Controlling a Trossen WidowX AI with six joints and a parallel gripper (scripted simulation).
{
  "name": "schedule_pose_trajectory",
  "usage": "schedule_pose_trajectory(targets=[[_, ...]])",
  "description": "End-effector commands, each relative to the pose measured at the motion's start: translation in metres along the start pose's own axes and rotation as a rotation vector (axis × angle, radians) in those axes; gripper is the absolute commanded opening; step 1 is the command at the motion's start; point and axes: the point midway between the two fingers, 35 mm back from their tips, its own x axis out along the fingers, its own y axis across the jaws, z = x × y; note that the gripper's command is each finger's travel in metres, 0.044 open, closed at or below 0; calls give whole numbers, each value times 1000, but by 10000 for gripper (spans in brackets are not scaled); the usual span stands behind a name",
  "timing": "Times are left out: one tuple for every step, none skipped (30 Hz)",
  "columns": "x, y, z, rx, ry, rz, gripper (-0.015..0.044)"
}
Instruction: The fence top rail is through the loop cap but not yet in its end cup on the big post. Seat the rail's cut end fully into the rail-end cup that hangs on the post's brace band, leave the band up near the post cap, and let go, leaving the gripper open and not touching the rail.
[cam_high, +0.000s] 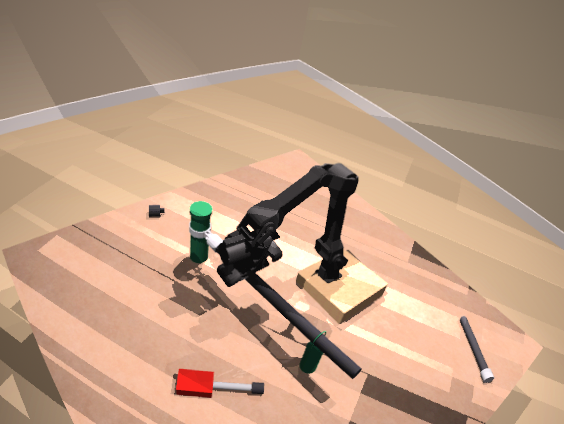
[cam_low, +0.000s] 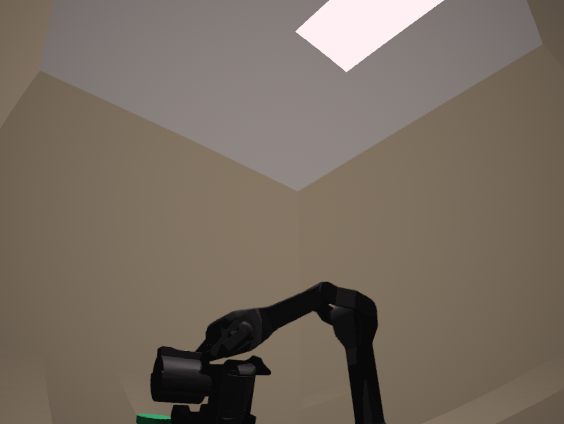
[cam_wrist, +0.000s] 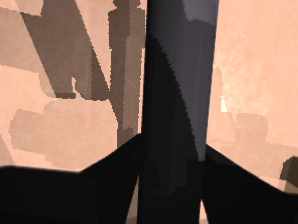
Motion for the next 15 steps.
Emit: schedule_pose_trajectory(targets=[[-3, 3, 6, 2, -15, 10, 0], [-3, 3, 7, 2, -15, 10, 0], [-3, 3, 7, 2, -15, 10, 0], [-3, 3, 7, 2, -15, 10, 0], [-3, 3, 8, 2, -15, 10, 0], [-3, 3, 8, 2, -15, 10, 0], [-3, 3, 8, 2, -15, 10, 0], [-3, 3, 9, 2, -15, 10, 0], [-3, 3, 9, 2, -15, 10, 0], [-3, 3, 9, 2, -15, 10, 0], [-3, 3, 10, 2, -15, 10, 0], [-2, 3, 10, 2, -15, 10, 0], [-2, 3, 10, 2, -15, 10, 0], [-2, 3, 11, 2, -15, 10, 0], [-2, 4, 11, 2, -16, 10, 0]])
